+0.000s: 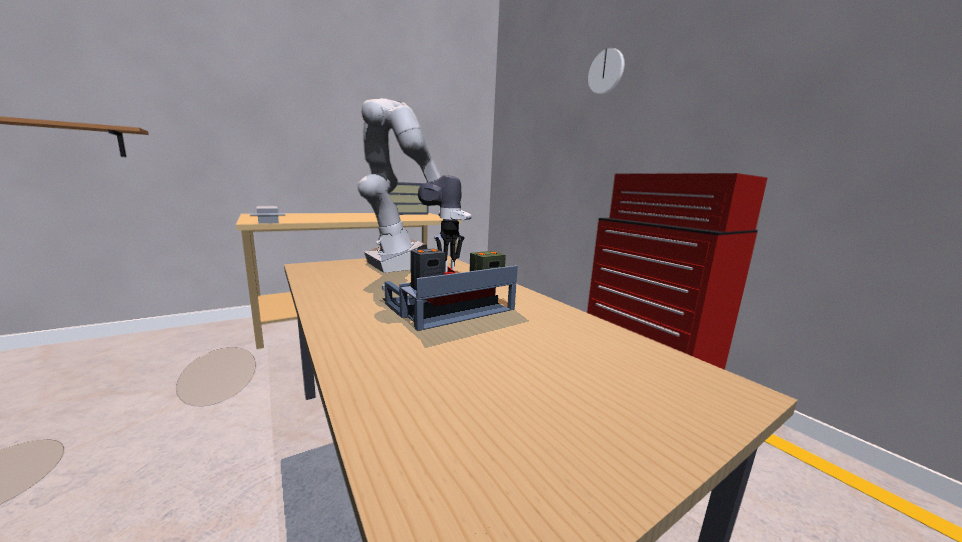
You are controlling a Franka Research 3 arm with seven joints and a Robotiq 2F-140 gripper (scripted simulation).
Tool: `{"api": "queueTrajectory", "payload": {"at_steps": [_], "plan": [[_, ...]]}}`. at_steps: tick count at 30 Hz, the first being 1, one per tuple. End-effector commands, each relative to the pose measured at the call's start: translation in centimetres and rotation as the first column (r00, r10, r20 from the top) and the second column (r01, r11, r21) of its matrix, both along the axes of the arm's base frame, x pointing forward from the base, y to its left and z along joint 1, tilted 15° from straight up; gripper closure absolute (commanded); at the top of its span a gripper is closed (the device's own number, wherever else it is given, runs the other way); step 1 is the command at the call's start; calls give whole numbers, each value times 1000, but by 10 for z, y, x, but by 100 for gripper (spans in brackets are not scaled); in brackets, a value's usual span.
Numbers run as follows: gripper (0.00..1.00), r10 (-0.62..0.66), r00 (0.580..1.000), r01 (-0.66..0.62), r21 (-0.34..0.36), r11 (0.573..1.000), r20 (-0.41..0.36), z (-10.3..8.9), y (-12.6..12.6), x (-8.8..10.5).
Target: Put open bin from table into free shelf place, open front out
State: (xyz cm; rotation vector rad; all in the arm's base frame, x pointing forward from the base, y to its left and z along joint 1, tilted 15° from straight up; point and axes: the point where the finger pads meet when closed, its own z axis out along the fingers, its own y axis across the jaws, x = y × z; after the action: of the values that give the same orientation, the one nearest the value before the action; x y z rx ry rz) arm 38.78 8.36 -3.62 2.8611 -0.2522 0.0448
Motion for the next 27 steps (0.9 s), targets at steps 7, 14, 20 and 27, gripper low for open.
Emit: {"api": "queueTrajectory", "payload": {"at_steps": [7, 14, 20, 27], "plan": [[85, -2, 1000, 2, 2, 1000, 3, 0, 1, 2], [85, -2, 1000, 2, 2, 1000, 3, 0, 1, 2], [85, -2, 1000, 2, 2, 1000, 3, 0, 1, 2], [100, -2, 1000, 2, 2, 1000, 3, 0, 1, 2]]}}
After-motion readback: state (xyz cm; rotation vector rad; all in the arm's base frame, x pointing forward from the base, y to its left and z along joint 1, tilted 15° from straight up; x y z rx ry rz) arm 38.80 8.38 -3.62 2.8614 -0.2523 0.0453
